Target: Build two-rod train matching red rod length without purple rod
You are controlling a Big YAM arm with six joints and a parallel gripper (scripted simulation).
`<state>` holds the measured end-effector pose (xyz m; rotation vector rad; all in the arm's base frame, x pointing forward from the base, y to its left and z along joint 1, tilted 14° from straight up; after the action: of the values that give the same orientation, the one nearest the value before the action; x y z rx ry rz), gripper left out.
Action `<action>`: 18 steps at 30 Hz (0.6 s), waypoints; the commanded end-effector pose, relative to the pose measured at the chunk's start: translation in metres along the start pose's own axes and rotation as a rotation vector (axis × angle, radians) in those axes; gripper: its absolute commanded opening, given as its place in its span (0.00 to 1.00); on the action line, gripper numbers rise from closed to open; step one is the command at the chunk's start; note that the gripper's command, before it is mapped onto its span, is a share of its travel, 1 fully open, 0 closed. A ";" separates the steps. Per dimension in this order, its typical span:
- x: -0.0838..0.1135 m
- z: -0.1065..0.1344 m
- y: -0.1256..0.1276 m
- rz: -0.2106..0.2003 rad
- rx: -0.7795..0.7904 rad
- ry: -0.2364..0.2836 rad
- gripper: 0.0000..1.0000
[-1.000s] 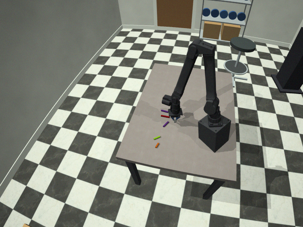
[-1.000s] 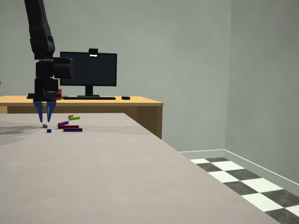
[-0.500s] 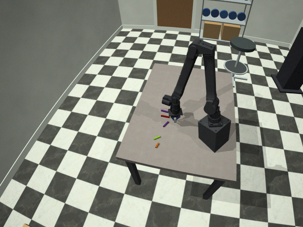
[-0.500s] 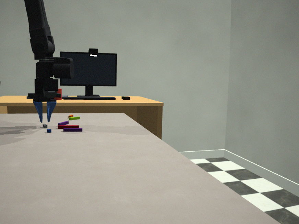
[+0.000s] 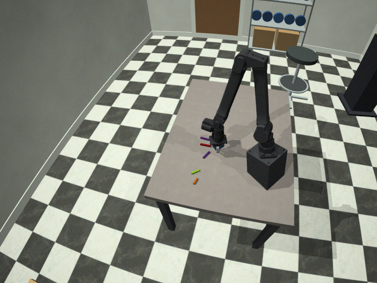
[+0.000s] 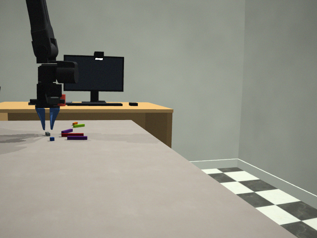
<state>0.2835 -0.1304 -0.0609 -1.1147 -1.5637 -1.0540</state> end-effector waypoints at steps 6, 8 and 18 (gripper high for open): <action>0.001 0.005 0.002 -0.008 -0.001 -0.006 0.23; 0.002 0.003 0.005 -0.014 -0.001 -0.010 0.23; 0.002 0.002 0.005 -0.013 -0.003 -0.010 0.23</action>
<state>0.2820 -0.1285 -0.0617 -1.1139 -1.5619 -1.0539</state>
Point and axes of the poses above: the point where the finger pads meet when closed, its own x axis back along the fingers, its own y axis across the jaws, z = x × y, the point moved 2 cm from there along x, back along the fingers, and after that the axes turned 2 degrees about x, right-handed, at the moved point
